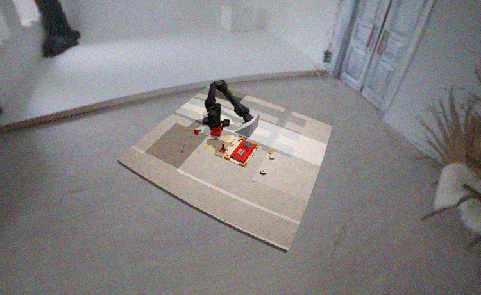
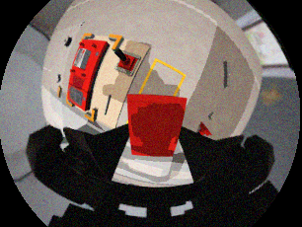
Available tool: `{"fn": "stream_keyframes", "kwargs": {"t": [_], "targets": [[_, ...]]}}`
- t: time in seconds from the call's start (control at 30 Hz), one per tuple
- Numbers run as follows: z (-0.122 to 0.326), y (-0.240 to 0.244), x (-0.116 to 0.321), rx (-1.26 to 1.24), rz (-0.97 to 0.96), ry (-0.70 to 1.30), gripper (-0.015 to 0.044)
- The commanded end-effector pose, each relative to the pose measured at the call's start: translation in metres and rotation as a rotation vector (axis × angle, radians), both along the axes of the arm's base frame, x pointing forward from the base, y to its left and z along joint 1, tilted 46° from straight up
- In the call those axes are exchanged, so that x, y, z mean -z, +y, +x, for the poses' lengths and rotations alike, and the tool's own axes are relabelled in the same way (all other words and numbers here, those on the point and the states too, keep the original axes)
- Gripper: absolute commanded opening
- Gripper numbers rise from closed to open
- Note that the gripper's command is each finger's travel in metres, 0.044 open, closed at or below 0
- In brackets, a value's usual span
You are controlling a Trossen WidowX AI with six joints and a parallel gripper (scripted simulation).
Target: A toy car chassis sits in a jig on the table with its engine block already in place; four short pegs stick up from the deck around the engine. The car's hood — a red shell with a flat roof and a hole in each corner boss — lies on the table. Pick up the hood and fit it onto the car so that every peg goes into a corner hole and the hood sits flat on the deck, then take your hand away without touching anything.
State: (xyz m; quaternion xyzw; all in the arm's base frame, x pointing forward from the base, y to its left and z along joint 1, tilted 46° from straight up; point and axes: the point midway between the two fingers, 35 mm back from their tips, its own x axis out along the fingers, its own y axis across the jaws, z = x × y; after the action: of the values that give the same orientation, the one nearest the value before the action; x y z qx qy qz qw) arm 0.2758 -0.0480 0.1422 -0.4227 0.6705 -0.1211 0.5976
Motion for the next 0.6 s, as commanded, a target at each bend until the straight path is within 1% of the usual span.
{"fn": "stream_keyframes", "kwargs": {"t": [0.0, 0.3, 0.37, 0.57], "targets": [[0.000, 0.012, -0.011, 0.000, 0.005, -0.003, 0.0000], [-0.001, 0.022, -0.020, 0.000, 0.005, -0.003, 0.0000], [0.000, 0.020, -0.016, 0.000, 0.003, -0.007, 0.0000], [0.012, 0.039, -0.004, 0.014, 0.009, -0.031, 0.0000]]}}
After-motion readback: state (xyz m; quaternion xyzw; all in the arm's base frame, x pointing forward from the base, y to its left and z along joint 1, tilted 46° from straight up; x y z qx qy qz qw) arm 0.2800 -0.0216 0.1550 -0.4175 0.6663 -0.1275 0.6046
